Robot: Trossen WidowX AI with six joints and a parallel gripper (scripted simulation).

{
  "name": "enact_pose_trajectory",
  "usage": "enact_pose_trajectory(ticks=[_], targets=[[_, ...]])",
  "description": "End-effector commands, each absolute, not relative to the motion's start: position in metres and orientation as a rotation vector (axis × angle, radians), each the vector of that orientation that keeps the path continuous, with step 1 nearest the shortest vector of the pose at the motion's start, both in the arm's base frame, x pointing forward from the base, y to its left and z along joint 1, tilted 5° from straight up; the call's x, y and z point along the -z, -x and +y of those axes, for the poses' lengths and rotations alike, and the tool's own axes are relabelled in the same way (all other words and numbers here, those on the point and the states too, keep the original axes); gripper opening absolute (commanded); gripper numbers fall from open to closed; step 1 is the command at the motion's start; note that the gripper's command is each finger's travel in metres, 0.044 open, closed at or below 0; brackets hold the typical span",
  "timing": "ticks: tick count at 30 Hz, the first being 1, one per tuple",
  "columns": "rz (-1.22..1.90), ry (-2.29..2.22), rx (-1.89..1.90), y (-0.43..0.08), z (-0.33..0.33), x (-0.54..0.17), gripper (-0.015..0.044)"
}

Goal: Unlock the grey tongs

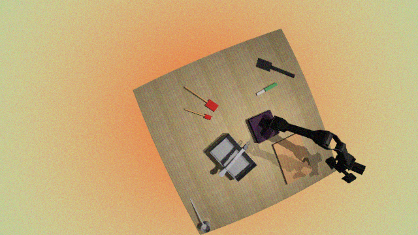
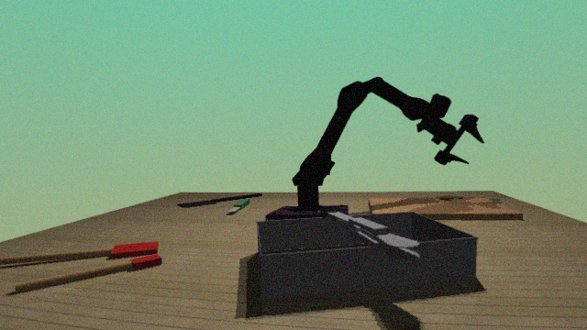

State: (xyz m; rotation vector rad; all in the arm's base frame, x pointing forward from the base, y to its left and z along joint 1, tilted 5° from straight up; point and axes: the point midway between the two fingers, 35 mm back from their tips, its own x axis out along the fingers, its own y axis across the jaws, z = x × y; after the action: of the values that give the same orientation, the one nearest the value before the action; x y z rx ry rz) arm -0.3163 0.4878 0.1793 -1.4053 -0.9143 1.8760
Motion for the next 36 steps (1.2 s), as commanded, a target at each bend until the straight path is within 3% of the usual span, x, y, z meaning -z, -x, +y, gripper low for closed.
enact_pose_trajectory(ticks=[1, 6, 21, 36], targets=[[-0.909, 1.405, -1.876, 0.315, 0.488, -0.179, 0.0374], [-0.788, 1.387, -1.869, 0.290, 0.500, -0.177, 0.0260], [0.251, 1.034, -1.656, 0.096, 0.538, -0.140, 0.0260], [1.107, 0.373, -1.007, -0.102, 0.493, -0.111, 0.0260]])
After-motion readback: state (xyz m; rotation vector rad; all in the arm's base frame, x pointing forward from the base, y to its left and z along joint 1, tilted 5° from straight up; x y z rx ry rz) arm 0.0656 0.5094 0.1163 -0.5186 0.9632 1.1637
